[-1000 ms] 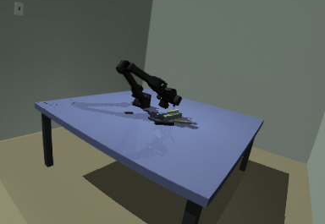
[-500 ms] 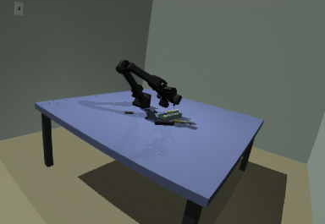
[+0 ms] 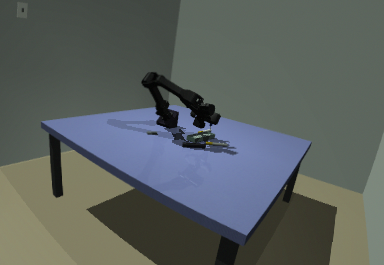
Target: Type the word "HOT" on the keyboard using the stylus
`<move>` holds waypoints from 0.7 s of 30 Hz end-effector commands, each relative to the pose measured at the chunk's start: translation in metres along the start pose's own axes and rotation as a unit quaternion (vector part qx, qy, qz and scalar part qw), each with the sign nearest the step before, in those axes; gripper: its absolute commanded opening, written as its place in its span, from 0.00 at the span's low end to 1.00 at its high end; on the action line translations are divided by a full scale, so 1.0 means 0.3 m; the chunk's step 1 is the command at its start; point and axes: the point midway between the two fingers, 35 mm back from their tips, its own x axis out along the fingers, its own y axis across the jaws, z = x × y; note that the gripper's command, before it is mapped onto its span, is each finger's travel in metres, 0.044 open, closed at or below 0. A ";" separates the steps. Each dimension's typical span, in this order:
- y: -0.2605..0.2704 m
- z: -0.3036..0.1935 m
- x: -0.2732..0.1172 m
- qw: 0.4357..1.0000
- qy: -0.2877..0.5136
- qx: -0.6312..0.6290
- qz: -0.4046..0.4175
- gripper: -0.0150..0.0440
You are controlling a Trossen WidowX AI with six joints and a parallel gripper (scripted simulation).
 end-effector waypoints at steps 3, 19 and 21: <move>0.021 -0.010 -0.002 1.000 0.000 -0.001 0.005 0.25; 0.019 0.056 0.038 1.000 0.000 -0.001 0.005 0.39; 0.019 0.056 0.039 1.000 0.000 -0.001 0.005 0.39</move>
